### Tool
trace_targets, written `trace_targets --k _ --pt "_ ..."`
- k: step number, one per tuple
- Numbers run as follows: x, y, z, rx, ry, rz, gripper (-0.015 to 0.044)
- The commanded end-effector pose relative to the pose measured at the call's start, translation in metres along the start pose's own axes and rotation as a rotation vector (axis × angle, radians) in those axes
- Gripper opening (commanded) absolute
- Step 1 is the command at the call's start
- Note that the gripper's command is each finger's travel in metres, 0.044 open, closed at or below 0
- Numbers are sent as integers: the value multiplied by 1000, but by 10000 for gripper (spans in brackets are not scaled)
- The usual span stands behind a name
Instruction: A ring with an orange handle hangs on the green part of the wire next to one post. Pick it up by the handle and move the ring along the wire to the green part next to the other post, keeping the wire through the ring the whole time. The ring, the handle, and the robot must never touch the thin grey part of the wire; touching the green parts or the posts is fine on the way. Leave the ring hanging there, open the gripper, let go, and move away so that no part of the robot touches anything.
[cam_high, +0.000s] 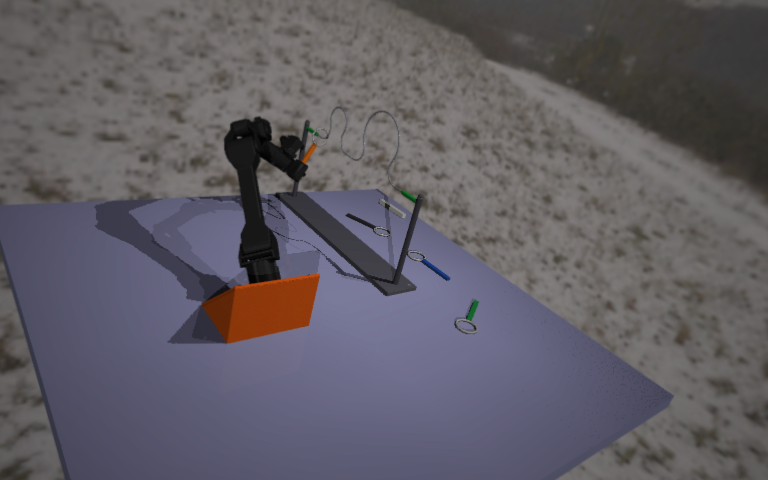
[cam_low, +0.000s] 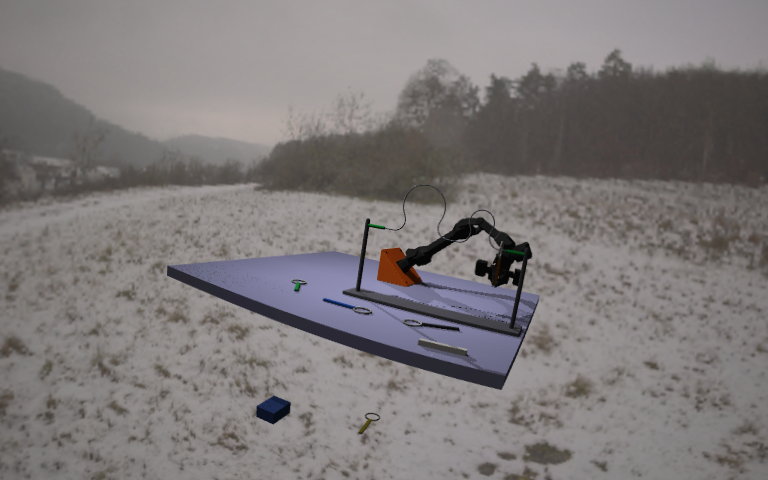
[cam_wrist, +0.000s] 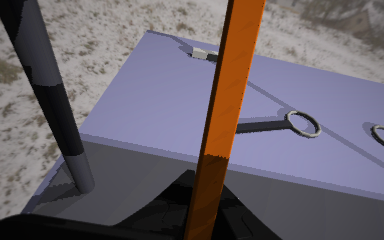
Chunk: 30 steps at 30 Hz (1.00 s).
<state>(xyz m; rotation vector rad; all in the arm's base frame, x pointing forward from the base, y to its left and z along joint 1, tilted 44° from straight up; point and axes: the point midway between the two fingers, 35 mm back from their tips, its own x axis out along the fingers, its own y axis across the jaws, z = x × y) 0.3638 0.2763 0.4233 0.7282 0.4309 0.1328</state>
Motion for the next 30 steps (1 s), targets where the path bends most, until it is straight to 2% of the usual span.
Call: trace_targets --k 1,30 --pt "-2 -9 1 -32 7 -18 -150" --pt "-14 -95 21 -513 5 -288 -150"
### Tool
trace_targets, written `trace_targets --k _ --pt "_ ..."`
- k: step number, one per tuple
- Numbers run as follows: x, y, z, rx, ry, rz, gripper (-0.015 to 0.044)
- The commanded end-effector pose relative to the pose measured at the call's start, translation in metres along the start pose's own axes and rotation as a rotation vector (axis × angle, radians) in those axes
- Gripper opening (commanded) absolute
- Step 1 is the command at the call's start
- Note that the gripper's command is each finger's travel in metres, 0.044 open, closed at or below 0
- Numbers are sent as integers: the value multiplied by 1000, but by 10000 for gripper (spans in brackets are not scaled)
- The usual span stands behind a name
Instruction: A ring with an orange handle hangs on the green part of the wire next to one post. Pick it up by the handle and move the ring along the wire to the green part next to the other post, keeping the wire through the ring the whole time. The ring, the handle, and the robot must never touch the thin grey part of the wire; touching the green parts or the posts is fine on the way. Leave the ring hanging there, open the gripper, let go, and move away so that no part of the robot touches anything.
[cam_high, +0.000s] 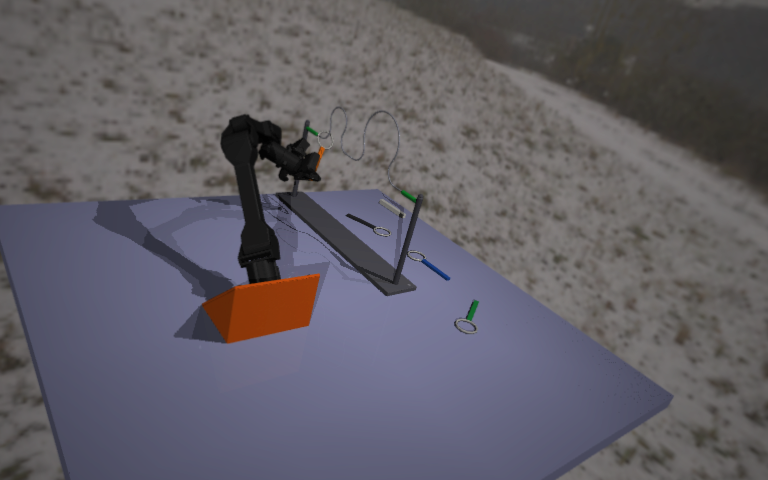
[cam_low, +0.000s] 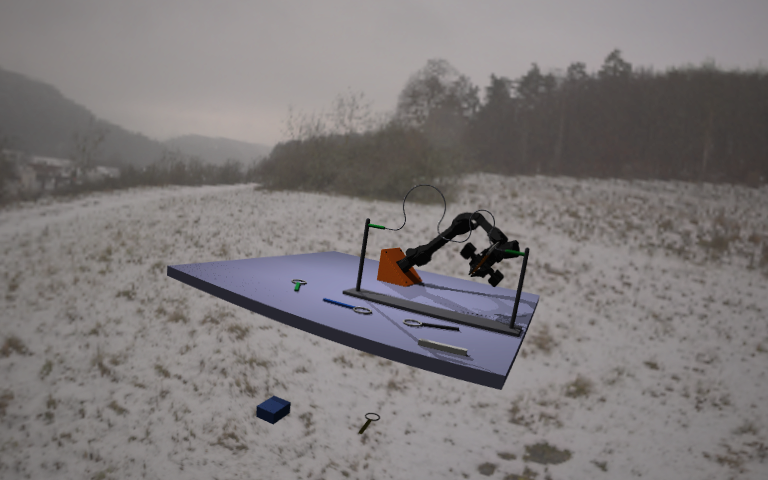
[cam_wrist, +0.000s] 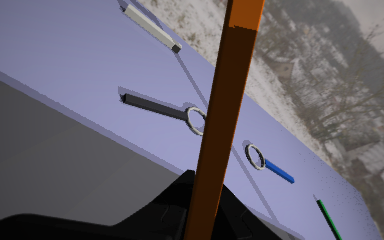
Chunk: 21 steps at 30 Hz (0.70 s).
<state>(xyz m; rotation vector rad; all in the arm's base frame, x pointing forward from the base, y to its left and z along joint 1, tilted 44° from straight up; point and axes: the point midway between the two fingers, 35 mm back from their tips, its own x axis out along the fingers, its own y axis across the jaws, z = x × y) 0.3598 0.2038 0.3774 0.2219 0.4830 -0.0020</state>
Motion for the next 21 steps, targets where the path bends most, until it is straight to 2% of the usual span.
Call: trace_targets --k 1,21 --pt "-3 -17 3 -73 -9 -49 -150" --pt "-10 -66 14 -363 -9 -211 -150"
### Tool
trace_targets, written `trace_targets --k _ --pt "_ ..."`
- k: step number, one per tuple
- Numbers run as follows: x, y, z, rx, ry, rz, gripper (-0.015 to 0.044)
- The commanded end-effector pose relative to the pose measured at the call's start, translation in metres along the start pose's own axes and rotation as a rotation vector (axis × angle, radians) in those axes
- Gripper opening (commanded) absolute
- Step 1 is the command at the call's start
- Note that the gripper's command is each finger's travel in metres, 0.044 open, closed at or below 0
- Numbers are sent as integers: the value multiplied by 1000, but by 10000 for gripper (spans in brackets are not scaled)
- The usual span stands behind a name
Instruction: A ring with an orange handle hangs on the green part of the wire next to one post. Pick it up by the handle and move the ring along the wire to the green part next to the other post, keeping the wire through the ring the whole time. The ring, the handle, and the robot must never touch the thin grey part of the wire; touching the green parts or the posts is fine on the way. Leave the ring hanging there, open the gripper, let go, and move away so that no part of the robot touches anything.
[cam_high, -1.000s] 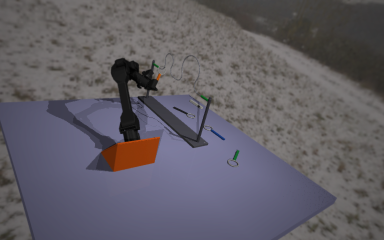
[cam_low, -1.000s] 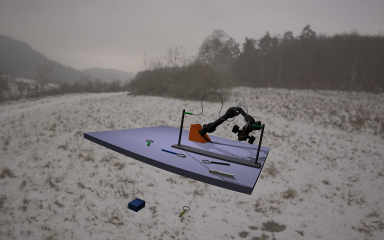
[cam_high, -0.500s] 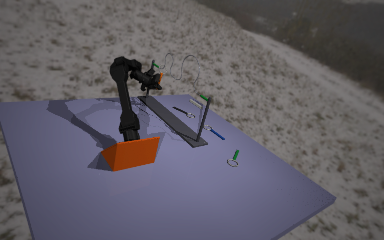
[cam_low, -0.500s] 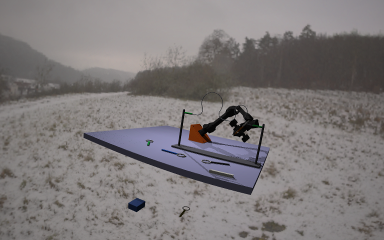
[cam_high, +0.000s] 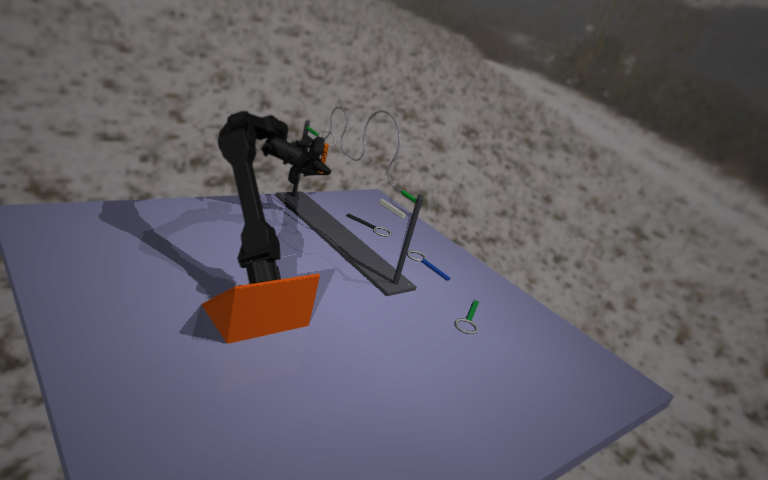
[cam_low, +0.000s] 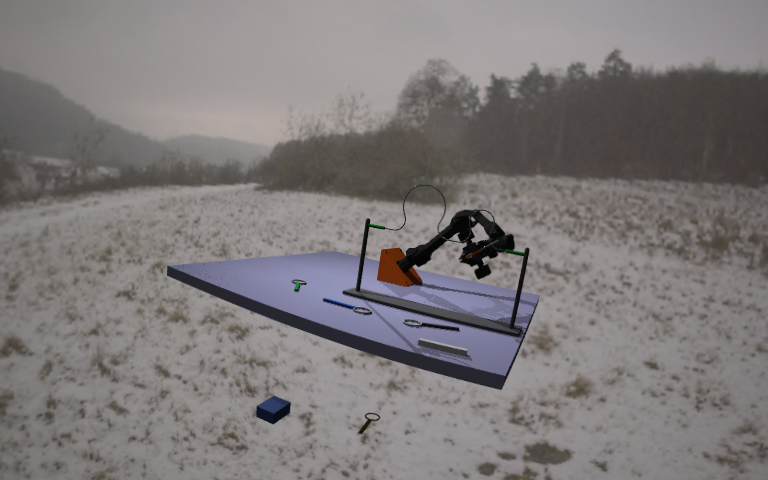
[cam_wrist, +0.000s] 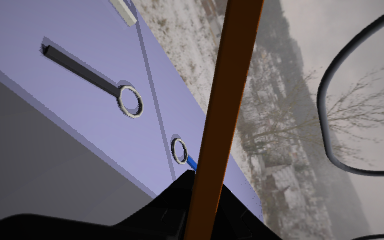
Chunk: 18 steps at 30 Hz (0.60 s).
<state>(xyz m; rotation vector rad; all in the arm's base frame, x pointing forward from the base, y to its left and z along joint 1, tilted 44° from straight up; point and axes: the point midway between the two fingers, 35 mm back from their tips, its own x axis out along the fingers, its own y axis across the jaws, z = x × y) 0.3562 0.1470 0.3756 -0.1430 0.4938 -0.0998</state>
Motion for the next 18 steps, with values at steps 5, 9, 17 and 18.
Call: trace_targets --k 5,9,17,18 --pt "-3 -22 2 -97 -6 -64 -150" --pt "-4 -30 3 -143 -6 -89 -150" --pt "-6 -44 6 -225 -5 -133 -150" --pt "-6 -46 6 -235 -5 -138 -150"
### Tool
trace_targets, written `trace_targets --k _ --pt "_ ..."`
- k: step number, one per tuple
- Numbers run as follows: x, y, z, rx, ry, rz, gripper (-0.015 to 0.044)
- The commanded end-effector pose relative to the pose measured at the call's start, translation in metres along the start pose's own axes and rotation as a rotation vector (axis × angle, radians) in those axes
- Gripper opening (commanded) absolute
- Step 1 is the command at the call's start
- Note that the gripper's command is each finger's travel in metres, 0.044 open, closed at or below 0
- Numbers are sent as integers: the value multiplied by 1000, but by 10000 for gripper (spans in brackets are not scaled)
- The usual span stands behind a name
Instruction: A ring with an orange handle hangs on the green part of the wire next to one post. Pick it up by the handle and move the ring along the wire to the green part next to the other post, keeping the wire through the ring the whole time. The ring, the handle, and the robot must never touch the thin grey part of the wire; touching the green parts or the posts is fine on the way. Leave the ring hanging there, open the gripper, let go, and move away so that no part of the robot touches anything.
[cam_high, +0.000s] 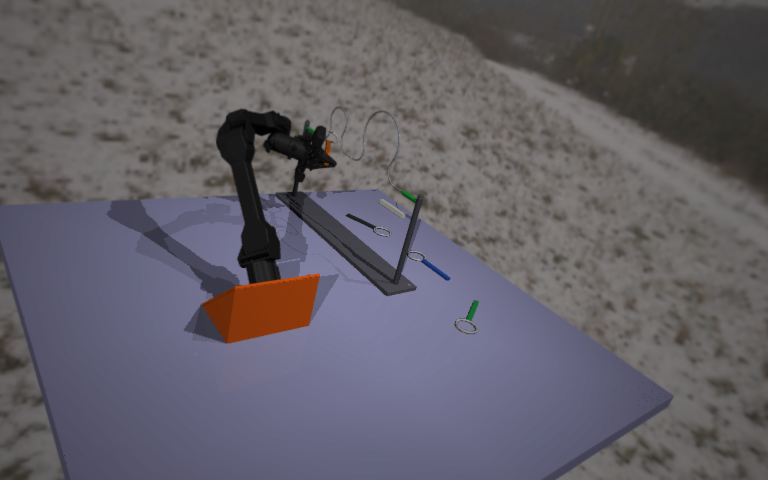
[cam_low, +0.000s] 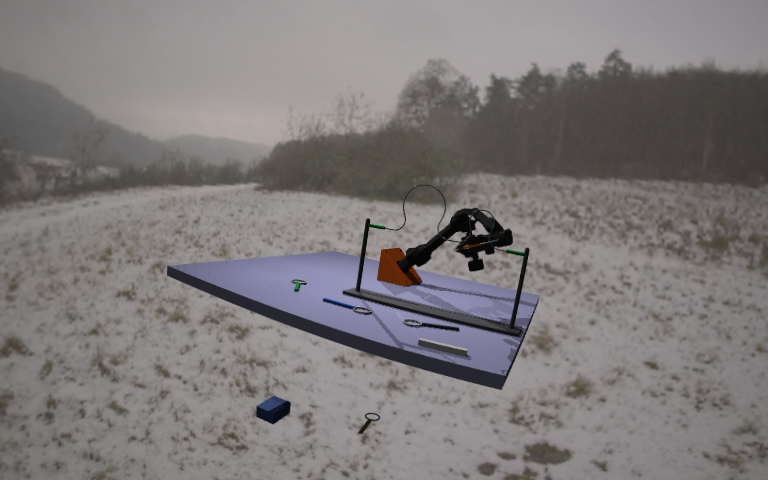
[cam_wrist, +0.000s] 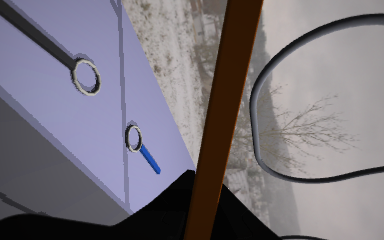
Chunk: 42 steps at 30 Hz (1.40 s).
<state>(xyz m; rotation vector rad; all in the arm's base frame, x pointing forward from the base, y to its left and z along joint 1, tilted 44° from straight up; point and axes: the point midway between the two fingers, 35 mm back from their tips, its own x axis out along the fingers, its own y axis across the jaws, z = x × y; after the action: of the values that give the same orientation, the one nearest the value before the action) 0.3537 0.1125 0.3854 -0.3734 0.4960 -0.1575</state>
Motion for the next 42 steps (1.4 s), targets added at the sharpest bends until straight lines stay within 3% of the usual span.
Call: trace_targets --k 1,42 --pt "-3 -13 1 -38 -4 -33 -150" --pt "-10 -65 11 -342 3 -187 -150"
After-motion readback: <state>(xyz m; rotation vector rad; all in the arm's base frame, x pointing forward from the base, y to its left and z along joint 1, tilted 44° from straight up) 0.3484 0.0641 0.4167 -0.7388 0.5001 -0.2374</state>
